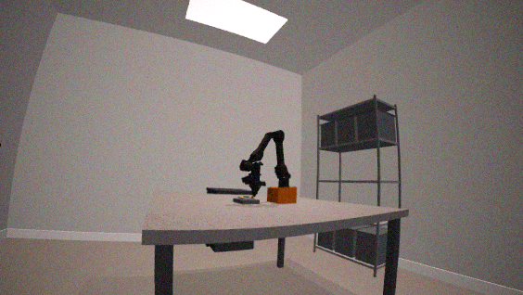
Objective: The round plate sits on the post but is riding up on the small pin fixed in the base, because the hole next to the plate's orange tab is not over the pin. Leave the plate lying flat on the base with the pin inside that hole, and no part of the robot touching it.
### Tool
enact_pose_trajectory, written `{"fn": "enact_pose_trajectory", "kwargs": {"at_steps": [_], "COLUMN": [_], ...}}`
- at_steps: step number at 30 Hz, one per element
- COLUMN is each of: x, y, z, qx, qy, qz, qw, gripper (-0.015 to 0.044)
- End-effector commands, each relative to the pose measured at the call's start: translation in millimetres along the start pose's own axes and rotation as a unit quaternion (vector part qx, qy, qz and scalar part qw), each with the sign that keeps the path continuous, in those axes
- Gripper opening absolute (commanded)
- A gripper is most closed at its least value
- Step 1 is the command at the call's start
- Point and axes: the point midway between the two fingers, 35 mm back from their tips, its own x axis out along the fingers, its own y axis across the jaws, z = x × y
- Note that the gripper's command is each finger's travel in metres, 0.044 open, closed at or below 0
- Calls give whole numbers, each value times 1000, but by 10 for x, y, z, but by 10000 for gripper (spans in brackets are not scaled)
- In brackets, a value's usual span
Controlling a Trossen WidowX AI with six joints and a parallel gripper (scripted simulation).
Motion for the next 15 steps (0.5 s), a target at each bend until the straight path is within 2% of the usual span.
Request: {"fn": "enact_pose_trajectory", "kwargs": {"at_steps": [1, 15], "x": [13, 3], "y": [56, 144], "z": [46, 205], "qx": [0, 1], "qy": [2, 1], "qz": [2, 3], "qw": [1000, 1000], "gripper": [0, 0]}}
